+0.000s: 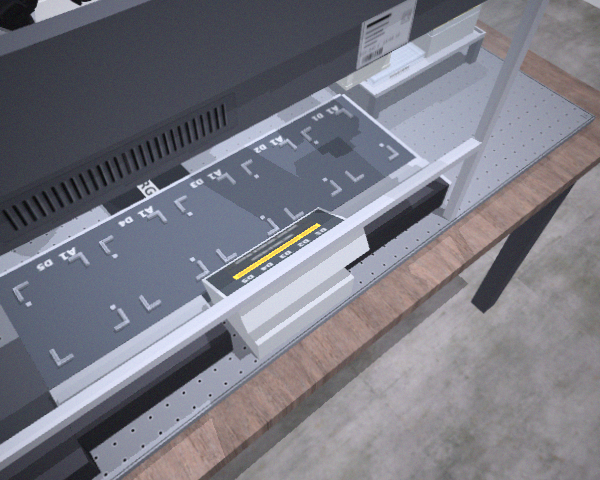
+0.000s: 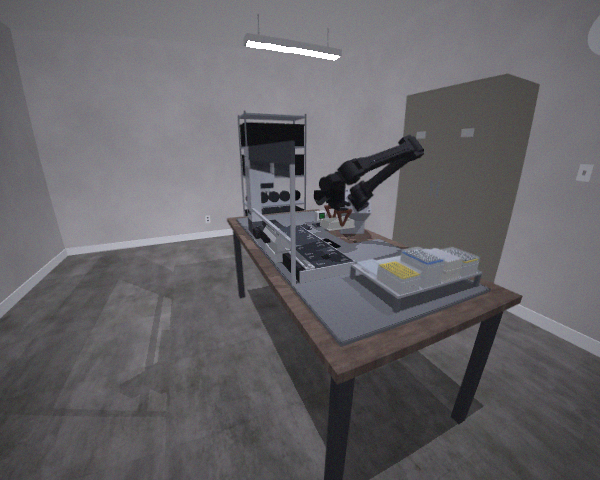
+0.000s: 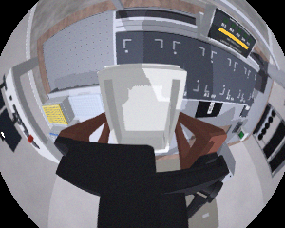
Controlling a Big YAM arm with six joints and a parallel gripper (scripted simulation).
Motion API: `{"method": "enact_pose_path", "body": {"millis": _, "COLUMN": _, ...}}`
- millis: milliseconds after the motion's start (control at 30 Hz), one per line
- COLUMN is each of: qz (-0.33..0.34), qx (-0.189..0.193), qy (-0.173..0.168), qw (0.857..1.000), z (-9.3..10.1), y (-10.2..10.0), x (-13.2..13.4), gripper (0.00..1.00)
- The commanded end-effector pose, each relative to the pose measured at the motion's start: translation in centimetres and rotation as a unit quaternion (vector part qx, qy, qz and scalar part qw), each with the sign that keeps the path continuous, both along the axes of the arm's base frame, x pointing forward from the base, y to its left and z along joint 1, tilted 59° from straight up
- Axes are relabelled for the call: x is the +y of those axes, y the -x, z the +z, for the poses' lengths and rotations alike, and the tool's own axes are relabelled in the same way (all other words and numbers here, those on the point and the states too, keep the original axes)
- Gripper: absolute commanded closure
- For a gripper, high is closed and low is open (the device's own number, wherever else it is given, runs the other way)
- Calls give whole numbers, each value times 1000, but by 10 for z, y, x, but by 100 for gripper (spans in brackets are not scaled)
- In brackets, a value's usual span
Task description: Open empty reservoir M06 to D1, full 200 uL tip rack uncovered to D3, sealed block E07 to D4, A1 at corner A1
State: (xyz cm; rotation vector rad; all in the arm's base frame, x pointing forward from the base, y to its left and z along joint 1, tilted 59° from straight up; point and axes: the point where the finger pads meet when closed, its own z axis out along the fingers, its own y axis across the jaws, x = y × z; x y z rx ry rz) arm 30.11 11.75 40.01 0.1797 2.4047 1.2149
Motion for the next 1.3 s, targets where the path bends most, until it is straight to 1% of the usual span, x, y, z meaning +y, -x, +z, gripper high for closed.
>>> {"method": "enact_pose_path", "body": {"millis": 0, "qz": -7, "qx": -16, "qy": 4, "qw": 1000, "z": 18, "y": -10, "x": -10, "gripper": 100}}
{"method": "enact_pose_path", "body": {"millis": 67, "qz": -7, "qx": -16, "qy": 4, "qw": 1000, "z": 18, "y": -10, "x": -10, "gripper": 100}}
{"method": "enact_pose_path", "body": {"millis": 567, "qz": -7, "qx": -15, "qy": 4, "qw": 1000, "z": 29, "y": -42, "x": -21, "gripper": 100}}
{"method": "enact_pose_path", "body": {"millis": 667, "qz": -8, "qx": -15, "qy": 4, "qw": 1000, "z": 30, "y": -43, "x": -22, "gripper": 100}}
{"method": "enact_pose_path", "body": {"millis": 733, "qz": -8, "qx": -18, "qy": 5, "qw": 1000, "z": 29, "y": -36, "x": -21, "gripper": 100}}
{"method": "enact_pose_path", "body": {"millis": 767, "qz": -8, "qx": -20, "qy": 5, "qw": 1000, "z": 29, "y": -35, "x": -21, "gripper": 100}}
{"method": "enact_pose_path", "body": {"millis": 1267, "qz": -9, "qx": -18, "qy": 4, "qw": 1000, "z": 29, "y": -35, "x": -21, "gripper": 100}}
